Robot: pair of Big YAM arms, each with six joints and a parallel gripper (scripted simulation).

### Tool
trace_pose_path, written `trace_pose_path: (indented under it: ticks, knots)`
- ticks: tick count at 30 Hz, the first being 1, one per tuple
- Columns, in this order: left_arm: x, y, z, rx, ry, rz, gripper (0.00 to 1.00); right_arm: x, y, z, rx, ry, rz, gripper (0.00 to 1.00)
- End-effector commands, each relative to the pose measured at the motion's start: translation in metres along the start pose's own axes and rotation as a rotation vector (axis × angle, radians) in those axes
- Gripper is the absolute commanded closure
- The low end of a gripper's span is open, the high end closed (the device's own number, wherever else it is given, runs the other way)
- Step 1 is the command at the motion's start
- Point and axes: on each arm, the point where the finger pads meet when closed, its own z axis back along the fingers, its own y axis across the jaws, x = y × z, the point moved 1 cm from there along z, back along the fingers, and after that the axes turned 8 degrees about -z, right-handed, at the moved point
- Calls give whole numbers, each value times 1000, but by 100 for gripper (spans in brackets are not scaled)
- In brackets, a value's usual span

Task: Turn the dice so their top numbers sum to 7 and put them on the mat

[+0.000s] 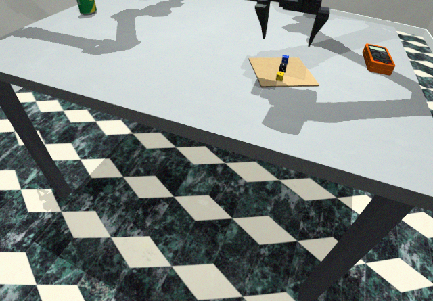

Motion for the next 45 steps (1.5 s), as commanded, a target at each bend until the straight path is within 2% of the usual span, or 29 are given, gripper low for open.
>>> trace_pose_path:
  ticks: [1,5,8,11,22,25,32,37,45]
  knots:
    - [10,2,6,0,-16,15,0,41,1,3,-2,-63,0,0]
    - [19,5,21,-4,-42,28,0,41,1,3,-2,-63,0,0]
    - [19,4,22,-4,-40,26,0,41,1,3,-2,-63,0,0]
    - [18,5,33,-5,-41,28,0,41,1,3,-2,-63,0,0]
    - [17,5,93,-9,-41,30,0,41,1,3,-2,-63,0,0]
    - [15,-3,90,-6,-22,9,0,41,1,3,-2,-63,0,0]
    - [16,4,112,-11,-38,27,0,41,1,3,-2,-63,0,0]
    - [14,9,104,-2,-22,41,0,41,1,3,-2,-63,0,0]
    - [14,9,103,-2,-21,36,0,41,1,3,-2,-63,0,0]
